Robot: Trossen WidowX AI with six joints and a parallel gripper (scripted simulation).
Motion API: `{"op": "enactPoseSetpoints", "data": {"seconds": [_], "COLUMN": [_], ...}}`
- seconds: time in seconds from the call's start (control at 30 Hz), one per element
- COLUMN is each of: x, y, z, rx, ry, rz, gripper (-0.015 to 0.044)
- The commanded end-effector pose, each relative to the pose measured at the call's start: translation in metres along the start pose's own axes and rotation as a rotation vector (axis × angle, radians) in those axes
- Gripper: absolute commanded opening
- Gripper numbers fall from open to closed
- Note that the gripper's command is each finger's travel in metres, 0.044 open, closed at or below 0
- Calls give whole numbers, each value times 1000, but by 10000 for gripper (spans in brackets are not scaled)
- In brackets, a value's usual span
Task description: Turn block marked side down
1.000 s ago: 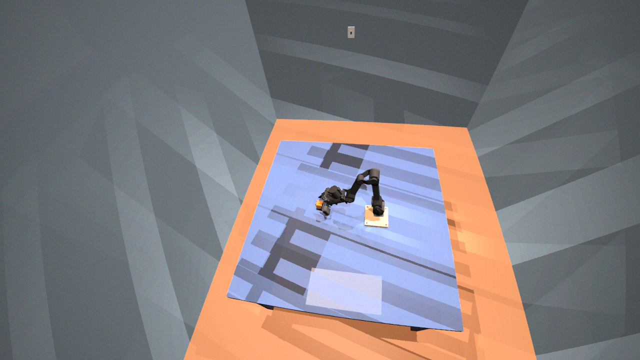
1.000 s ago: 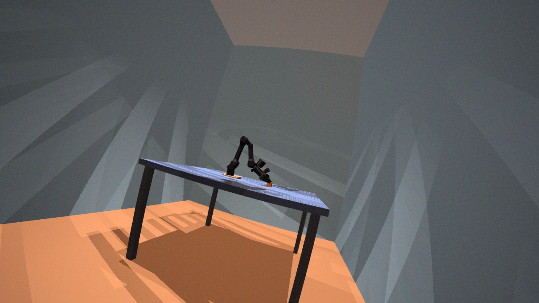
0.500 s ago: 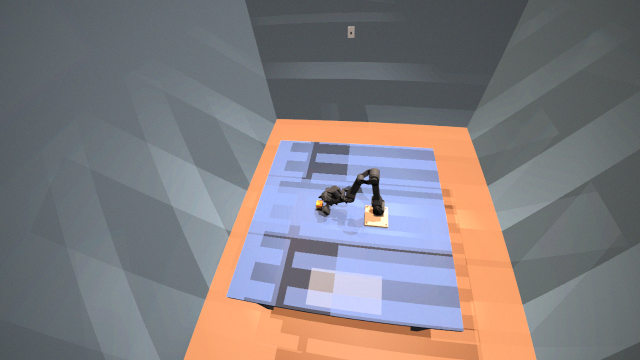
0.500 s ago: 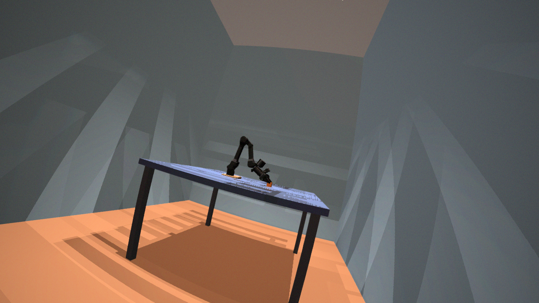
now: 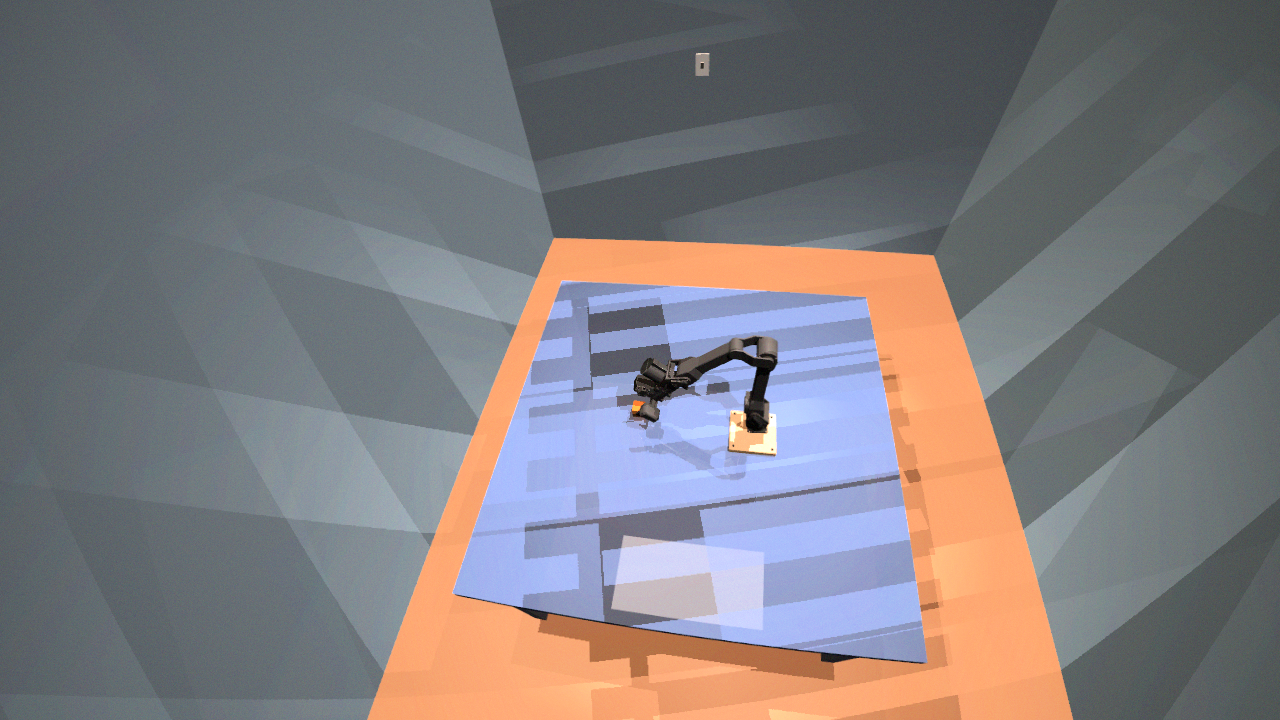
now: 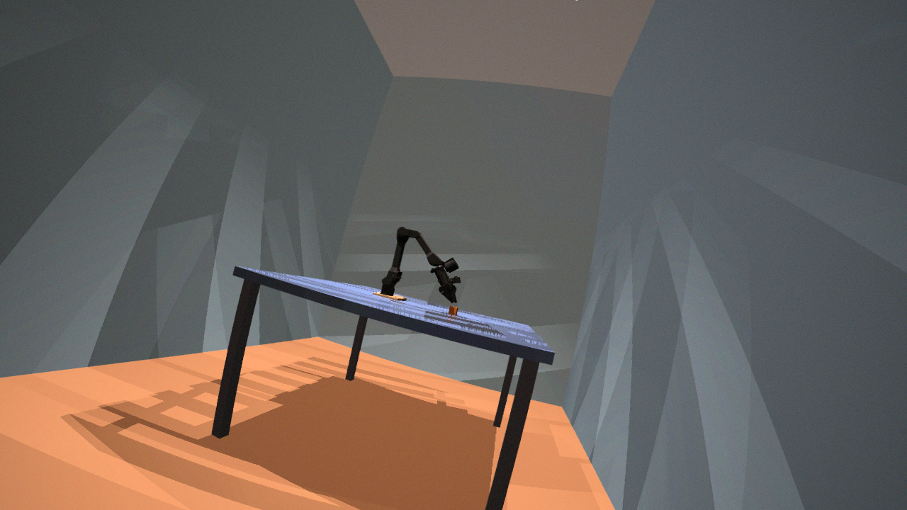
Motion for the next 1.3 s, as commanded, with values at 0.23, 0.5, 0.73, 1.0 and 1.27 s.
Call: {"op": "enactPoseSetpoints", "data": {"seconds": [0.23,0.5,0.73,1.0,1.27], "x": [3,5,7,7,5], "y": [25,14,7,-10,-31], "z": [31,77,106,103,85], "rx": [158,391,596,667,667], "ry": [18,15,14,15,15], "rz": [-20,-32,-46,-51,-52], "gripper": [440,440,440,440,440]}}
Point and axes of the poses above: the point midway between the two fingers, 35 mm back from their tips, its own y axis back along the fingers, its own x axis across the jaws, z = x × y, the point moved 10 cm from there along y, back along the fingers, and after that the axes turned 3 degrees about -y, right-handed, at the moved point
